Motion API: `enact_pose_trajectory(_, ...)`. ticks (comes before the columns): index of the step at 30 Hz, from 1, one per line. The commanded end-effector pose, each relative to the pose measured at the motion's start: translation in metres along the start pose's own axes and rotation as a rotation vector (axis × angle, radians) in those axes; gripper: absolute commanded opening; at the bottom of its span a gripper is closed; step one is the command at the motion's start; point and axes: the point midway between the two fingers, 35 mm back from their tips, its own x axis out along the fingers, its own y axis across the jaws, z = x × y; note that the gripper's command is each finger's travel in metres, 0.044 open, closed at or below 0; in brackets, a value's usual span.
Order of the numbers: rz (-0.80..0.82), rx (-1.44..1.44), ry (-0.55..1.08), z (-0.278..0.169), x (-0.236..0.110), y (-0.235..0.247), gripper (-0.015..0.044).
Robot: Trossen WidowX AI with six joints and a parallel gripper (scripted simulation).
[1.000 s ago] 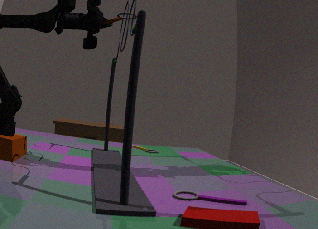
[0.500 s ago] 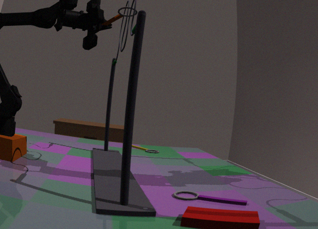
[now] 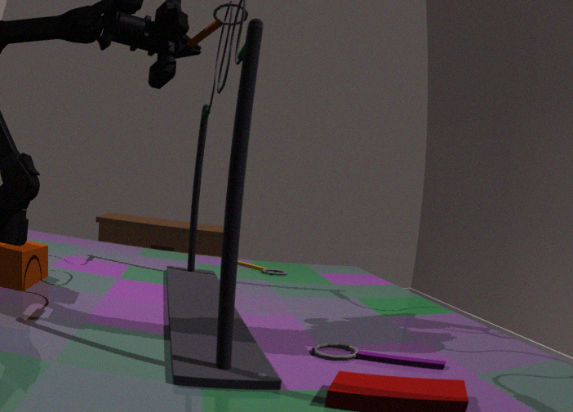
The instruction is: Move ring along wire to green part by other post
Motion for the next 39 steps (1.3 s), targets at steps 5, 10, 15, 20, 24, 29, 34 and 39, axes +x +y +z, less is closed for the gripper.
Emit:
enact_pose_trajectory(5,-0.046,-0.087,0.016,0.0,0.0,-0.002,-0.015)
enact_pose_trajectory(10,-0.076,-0.141,0.024,0.0,0.0,-0.004,-0.015)
enact_pose_trajectory(15,-0.107,-0.195,0.031,0.001,0.0,-0.006,-0.015)
enact_pose_trajectory(20,-0.137,-0.249,0.038,0.001,-0.001,-0.008,-0.015)
enact_pose_trajectory(24,-0.162,-0.292,0.043,0.002,-0.001,-0.01,-0.015)
enact_pose_trajectory(29,-0.192,-0.346,0.05,0.002,-0.002,-0.011,-0.015)
enact_pose_trajectory(34,-0.223,-0.4,0.057,0.003,-0.003,-0.013,-0.015)
enact_pose_trajectory(39,-0.253,-0.454,0.064,0.004,-0.003,-0.015,-0.015)
